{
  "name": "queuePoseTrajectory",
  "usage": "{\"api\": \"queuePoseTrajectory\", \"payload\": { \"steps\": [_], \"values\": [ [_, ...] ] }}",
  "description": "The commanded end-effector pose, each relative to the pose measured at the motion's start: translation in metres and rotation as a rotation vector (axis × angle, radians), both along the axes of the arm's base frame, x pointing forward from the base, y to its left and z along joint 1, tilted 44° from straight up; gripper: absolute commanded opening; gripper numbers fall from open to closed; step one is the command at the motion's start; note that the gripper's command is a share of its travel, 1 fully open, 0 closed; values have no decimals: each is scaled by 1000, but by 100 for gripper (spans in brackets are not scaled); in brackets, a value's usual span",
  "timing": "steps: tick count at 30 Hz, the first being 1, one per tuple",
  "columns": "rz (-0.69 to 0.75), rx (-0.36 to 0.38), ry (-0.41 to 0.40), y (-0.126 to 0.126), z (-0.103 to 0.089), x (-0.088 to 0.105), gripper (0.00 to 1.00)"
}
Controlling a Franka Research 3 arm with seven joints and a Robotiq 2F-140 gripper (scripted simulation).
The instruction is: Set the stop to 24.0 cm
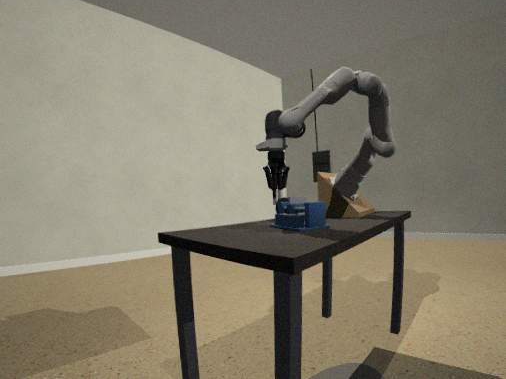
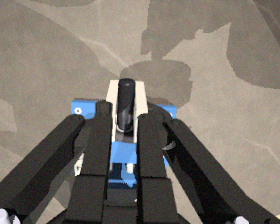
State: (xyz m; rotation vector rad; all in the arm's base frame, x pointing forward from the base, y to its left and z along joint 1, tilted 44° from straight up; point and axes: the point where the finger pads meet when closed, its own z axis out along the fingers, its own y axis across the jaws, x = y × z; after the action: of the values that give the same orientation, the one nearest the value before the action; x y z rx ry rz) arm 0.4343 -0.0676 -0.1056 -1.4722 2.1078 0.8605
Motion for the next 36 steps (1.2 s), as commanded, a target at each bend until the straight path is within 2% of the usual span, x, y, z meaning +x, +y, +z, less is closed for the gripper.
{"api": "queuePoseTrajectory", "payload": {
  "steps": [1,36],
  "values": [
    [-1,-2,3,0,-2,1,4],
    [-1,-2,3,1,-5,5,4]
  ]
}}
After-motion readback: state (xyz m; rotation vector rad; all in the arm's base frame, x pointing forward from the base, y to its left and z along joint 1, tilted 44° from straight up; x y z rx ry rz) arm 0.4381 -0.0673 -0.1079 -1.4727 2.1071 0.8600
